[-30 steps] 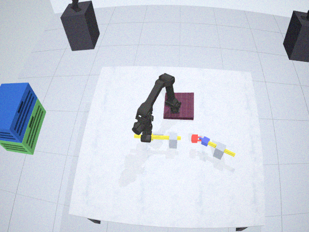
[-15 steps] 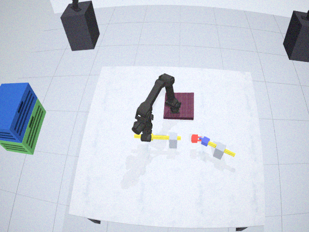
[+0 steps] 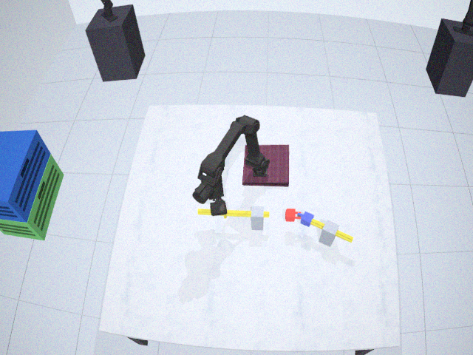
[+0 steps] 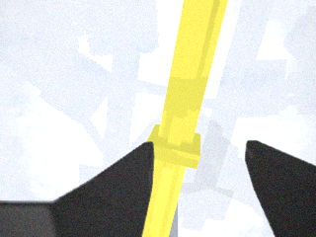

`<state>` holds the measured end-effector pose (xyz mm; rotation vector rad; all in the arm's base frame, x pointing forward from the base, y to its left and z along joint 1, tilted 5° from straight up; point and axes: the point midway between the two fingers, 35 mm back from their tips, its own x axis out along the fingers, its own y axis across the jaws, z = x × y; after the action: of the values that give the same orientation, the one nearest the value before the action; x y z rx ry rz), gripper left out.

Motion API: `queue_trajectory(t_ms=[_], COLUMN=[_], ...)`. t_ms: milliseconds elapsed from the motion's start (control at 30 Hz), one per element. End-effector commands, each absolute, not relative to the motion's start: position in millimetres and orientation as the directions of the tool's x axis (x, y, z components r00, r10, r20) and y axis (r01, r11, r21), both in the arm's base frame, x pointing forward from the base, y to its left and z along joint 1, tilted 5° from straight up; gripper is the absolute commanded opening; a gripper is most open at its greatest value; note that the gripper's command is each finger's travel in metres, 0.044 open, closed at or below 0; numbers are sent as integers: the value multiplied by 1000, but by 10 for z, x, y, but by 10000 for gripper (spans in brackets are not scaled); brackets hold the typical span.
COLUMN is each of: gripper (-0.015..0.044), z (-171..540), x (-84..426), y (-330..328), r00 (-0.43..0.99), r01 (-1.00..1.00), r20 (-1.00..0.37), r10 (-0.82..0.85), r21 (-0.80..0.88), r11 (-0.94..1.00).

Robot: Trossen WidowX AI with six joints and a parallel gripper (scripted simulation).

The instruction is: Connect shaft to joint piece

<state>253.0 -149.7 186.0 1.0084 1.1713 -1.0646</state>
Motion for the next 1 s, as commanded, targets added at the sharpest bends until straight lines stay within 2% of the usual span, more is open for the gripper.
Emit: queue_trajectory(t_ms=[0,167,500,733,967], gripper=[315,440,440,440,440], z=[2038,2230,2544,2527,2347], x=[2529,2510,2450,2468,2624], y=[-1487,-1467,-1417,-1381,-993], r00=[90,104,127,130,156], r01=[938,867,689,700,800], r20=[-990,-987,-983,-984,-988], r10=[-113,-119,-130,-119,3], r21=[46,31,-7,6,128], r11=[343,498,725,714,586])
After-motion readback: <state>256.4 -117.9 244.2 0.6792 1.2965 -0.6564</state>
